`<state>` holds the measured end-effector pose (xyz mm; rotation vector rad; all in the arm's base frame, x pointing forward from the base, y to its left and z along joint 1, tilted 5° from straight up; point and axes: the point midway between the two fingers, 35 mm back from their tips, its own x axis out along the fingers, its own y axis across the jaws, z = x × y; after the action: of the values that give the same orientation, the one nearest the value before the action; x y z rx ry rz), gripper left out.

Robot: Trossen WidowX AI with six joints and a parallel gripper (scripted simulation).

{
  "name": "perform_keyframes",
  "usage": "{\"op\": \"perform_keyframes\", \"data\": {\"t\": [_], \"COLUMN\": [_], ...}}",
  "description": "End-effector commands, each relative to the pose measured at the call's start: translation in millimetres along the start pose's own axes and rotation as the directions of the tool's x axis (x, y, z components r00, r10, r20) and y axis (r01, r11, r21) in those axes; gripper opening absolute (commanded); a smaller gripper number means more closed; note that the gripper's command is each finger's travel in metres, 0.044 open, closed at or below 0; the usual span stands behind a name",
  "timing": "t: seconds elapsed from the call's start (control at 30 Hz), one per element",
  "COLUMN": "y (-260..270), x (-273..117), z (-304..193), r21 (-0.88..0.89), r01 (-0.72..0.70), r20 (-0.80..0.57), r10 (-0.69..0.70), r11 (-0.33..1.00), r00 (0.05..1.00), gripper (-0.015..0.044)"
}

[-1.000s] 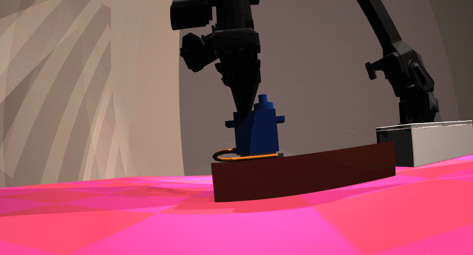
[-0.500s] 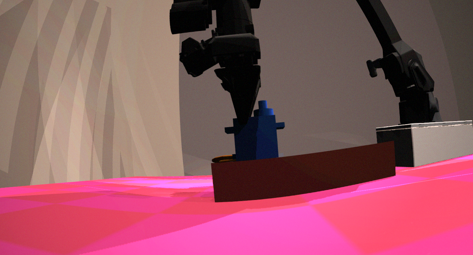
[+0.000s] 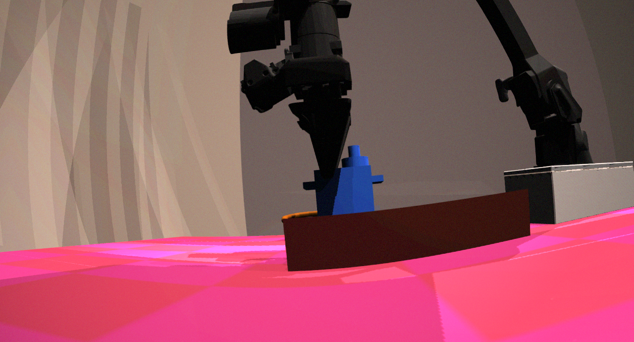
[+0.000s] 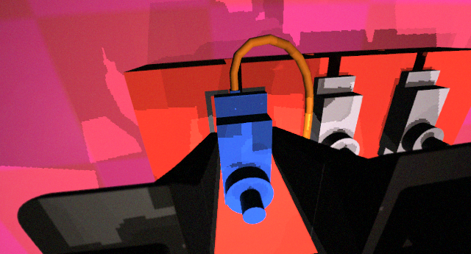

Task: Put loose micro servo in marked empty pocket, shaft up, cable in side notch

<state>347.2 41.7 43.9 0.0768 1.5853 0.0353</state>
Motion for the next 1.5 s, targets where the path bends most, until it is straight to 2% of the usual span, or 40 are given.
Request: {"op": "perform_keyframes", "data": {"t": [0.0,1.13,1.37,1.47], "y": [0,0,0,0], "x": [4,31,29,22], "z": [0,-1,0,0], "r21": [0.002,0.002,0.002,0.002], "r01": [0.001,0.001,0.001,0.001], "r20": [-0.001,-0.001,-0.001,-0.001], "r10": [-0.001,-0.001,-0.001,-0.001], "r11": [1.0,1.0,1.0,1.0], "r00": [1.0,1.0,1.0,1.0], "gripper": [0.0,0.0,0.0184,0.0187]}}
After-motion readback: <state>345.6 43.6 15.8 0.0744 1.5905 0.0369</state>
